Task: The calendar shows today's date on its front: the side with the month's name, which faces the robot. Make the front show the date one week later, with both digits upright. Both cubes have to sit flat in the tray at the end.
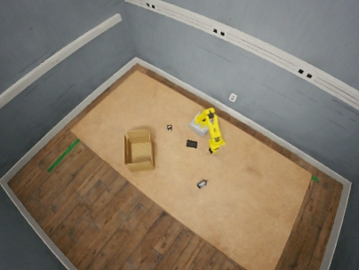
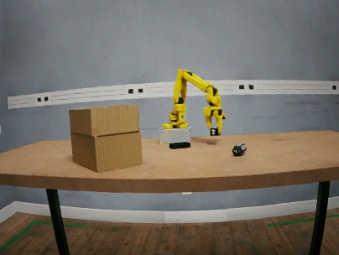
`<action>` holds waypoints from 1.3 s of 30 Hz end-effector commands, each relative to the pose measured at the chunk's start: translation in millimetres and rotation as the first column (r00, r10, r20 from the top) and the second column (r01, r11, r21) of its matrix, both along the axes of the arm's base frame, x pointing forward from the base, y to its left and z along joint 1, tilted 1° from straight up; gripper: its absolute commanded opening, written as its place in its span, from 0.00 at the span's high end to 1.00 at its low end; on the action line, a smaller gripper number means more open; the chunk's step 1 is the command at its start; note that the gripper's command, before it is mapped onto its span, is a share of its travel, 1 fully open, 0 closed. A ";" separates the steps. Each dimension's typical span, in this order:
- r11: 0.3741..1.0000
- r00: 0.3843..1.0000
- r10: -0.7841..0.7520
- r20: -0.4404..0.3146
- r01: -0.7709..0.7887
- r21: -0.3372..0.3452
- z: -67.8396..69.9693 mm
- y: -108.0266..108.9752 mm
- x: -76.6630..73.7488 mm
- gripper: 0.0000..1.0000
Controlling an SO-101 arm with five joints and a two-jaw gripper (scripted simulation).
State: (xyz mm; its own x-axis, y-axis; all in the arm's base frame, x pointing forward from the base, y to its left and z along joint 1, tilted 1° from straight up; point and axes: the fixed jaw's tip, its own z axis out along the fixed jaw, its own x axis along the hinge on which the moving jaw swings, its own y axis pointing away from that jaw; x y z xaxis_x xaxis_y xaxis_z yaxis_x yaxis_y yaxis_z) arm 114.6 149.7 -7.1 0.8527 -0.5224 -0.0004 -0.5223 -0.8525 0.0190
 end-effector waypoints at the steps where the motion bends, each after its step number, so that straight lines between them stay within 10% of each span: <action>1: 1.000 1.000 0.010 -0.005 -0.010 -0.004 -1.5 1.7 -1.8 1.00; 39: 1.000 1.000 0.013 0.003 -0.013 0.007 -4.7 5.1 0.8 1.00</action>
State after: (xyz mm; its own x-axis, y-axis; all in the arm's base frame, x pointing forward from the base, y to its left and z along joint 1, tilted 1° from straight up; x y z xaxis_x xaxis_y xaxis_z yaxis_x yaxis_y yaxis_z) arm 118.0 154.2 -8.0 0.8527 -0.5224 0.0013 -0.5224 -0.8527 0.0021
